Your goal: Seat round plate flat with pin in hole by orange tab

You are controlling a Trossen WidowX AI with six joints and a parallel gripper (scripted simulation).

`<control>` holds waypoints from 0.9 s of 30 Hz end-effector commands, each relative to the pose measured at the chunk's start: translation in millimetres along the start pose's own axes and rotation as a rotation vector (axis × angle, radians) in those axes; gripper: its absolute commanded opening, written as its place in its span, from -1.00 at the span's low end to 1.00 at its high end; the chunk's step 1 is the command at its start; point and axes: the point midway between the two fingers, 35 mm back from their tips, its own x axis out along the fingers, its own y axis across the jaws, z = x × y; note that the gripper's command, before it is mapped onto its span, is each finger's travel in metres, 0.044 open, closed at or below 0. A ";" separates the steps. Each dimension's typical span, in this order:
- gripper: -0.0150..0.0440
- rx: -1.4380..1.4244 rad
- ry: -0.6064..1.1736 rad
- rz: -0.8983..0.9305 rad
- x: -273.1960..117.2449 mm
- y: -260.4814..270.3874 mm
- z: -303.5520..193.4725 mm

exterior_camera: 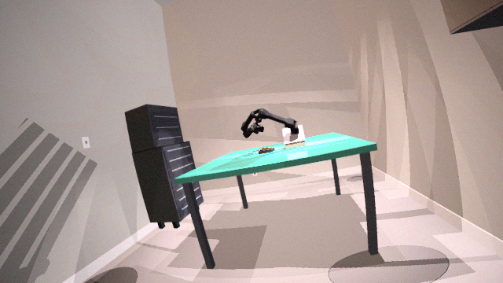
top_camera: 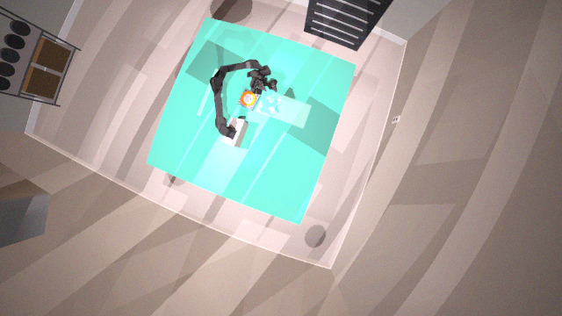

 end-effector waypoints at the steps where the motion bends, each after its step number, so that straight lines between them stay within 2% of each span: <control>1: 0.78 0.019 -0.014 -0.009 -0.2 0.1 2.3; 3: 0.60 0.172 -0.129 -0.073 -3.4 -0.1 20.3; 8: 0.15 0.704 -0.628 -0.226 -35.9 -6.3 82.7; 11: -0.11 0.833 -0.784 -0.241 -50.7 -9.6 96.2; 15: -0.47 1.115 -1.250 -0.209 -101.2 -12.6 125.3; 16: -0.49 1.163 -1.372 -0.181 -115.2 -11.3 130.6; 18: -0.49 1.187 -1.444 -0.161 -123.5 -9.7 133.8; 19: -0.49 1.212 -1.534 -0.132 -133.9 -7.2 137.5; 23: -0.49 1.236 -1.978 0.089 -186.0 14.9 151.5; 27: -0.49 1.202 -2.120 0.195 -202.9 26.9 155.4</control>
